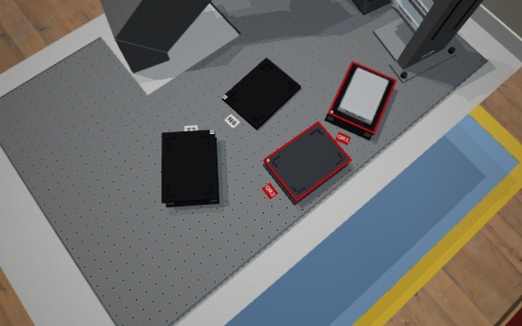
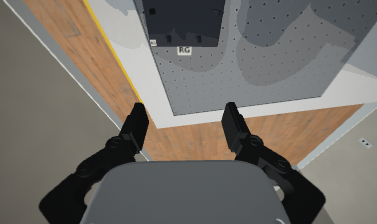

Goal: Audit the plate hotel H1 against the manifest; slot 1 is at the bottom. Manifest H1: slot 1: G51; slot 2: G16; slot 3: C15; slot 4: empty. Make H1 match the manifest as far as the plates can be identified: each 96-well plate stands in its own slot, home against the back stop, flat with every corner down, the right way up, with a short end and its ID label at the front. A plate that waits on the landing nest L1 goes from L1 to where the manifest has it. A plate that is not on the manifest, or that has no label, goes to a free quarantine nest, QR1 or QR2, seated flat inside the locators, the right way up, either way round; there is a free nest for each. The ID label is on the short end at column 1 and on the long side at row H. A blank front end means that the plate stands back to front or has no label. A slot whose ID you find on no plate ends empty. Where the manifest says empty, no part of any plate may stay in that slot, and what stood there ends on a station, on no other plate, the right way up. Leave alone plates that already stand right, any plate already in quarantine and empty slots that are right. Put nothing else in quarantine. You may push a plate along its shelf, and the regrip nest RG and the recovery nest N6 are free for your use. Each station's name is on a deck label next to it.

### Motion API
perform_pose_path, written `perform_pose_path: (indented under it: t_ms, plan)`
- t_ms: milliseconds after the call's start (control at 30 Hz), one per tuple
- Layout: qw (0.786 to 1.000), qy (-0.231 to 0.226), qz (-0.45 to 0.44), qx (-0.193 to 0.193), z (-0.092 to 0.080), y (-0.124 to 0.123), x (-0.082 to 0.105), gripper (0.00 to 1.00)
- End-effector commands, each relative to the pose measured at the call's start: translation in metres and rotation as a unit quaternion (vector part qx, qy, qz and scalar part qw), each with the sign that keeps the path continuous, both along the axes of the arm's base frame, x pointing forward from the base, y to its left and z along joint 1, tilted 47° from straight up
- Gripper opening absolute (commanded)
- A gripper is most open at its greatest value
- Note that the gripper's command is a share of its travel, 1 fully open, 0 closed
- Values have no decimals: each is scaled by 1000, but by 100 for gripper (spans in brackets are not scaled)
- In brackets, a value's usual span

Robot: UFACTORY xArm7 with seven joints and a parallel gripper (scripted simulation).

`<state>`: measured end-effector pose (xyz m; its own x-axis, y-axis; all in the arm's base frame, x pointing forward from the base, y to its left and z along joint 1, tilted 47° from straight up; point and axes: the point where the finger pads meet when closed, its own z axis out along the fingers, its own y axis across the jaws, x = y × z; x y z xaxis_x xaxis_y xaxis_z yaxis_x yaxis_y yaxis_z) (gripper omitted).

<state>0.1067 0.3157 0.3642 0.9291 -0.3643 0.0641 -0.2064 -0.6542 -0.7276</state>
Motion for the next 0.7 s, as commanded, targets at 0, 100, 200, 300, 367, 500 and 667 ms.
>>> perform_pose_path:
  t_ms: [0,100,200,300,367,500,667]
  plan:
    - [1000,-1,0,2,-2,4,2,100]
    - [1000,-1,0,2,-5,8,3,100]
    - [1000,-1,0,2,-9,11,5,100]
    - [1000,-1,0,2,-12,14,6,100]
    - [1000,-1,0,2,-14,17,7,100]
    - [1000,-1,0,2,-18,20,9,100]
    - [1000,-1,0,2,-22,24,11,100]
